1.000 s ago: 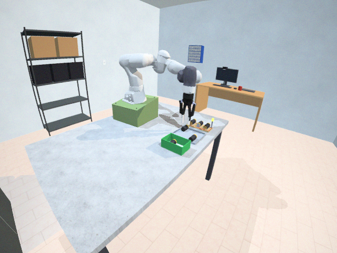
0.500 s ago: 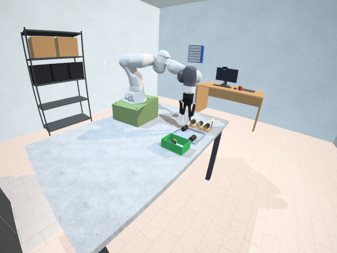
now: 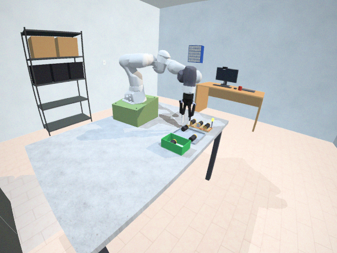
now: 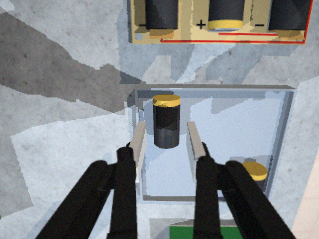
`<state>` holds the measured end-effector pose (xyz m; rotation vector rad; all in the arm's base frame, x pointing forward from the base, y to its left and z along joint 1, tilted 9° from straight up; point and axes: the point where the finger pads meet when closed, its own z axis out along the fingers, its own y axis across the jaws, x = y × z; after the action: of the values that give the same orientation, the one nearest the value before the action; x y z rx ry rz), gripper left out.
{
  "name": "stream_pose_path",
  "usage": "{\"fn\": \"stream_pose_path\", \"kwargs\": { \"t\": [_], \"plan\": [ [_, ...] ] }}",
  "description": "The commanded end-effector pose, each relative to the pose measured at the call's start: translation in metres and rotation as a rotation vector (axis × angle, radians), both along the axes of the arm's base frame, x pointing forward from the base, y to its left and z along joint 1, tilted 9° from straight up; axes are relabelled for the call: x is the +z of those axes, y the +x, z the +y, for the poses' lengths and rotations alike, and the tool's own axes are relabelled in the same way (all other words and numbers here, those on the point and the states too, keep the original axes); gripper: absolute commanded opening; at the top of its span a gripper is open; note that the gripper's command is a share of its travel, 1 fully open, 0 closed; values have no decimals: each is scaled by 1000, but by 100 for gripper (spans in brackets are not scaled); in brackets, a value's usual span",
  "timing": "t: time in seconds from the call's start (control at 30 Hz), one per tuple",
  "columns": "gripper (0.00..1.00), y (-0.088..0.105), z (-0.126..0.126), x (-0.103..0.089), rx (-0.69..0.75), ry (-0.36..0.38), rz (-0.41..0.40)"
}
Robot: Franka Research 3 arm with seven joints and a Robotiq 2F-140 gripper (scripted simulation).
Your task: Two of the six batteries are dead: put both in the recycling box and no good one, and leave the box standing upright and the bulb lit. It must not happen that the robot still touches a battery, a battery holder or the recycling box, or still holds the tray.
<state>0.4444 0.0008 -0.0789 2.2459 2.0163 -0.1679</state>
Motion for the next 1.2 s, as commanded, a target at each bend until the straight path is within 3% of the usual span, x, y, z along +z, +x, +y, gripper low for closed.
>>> {"fn": "stream_pose_path", "kwargs": {
  "t": [0.0, 0.9, 1.17],
  "plan": [
    [29, 1, -1, 0, 1, -2, -2],
    [29, 1, -1, -1, 1, -2, -2],
    [29, 1, -6, -29, 1, -2, -2]
  ]
}}
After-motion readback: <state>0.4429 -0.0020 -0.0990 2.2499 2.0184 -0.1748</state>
